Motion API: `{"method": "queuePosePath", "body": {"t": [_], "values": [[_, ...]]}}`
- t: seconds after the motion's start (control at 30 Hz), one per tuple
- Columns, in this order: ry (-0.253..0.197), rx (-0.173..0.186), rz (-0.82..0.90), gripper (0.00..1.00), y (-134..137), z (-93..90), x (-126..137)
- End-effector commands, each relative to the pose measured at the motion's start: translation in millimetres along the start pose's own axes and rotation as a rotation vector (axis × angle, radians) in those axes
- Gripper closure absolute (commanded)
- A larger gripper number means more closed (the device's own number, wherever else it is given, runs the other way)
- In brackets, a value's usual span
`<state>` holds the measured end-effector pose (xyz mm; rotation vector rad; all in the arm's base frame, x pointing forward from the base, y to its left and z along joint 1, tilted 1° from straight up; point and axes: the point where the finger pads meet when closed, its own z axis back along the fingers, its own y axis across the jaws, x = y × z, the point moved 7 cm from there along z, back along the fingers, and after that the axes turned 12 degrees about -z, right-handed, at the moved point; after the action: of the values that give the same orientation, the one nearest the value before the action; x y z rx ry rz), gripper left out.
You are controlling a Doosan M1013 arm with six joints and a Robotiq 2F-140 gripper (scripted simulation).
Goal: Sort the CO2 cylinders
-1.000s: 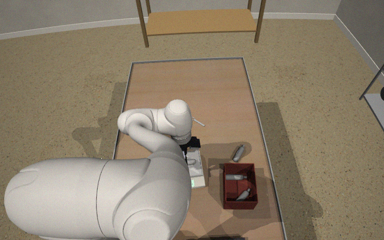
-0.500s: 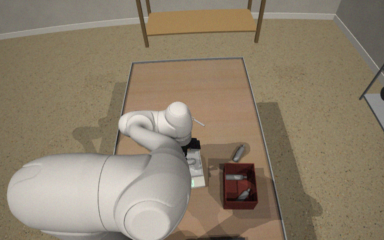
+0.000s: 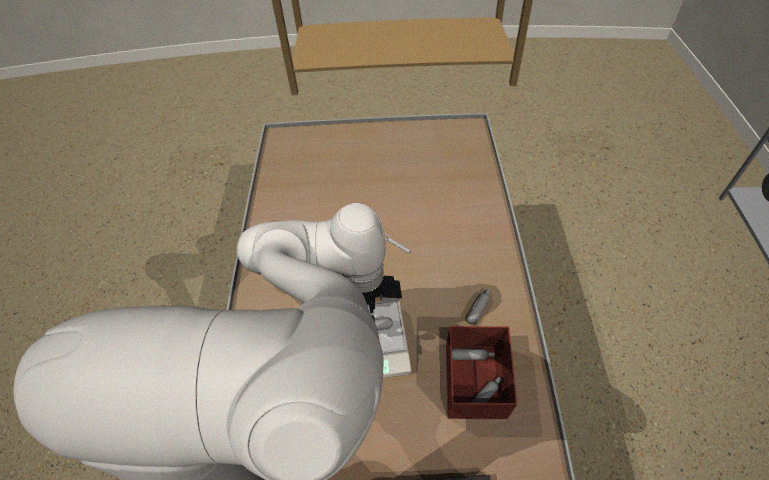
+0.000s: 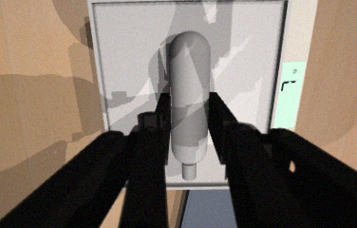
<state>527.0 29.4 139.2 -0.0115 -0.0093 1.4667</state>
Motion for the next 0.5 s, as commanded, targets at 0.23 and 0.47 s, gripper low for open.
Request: {"method": "queuePosePath", "body": {"t": [0.23,0.47], "values": [[-0.001,-0.002,0.000,0.90,-0.6,26.0,0.1],[-0.001,-0.002,0.000,0.90,-0.5,72.2,0.1]]}}
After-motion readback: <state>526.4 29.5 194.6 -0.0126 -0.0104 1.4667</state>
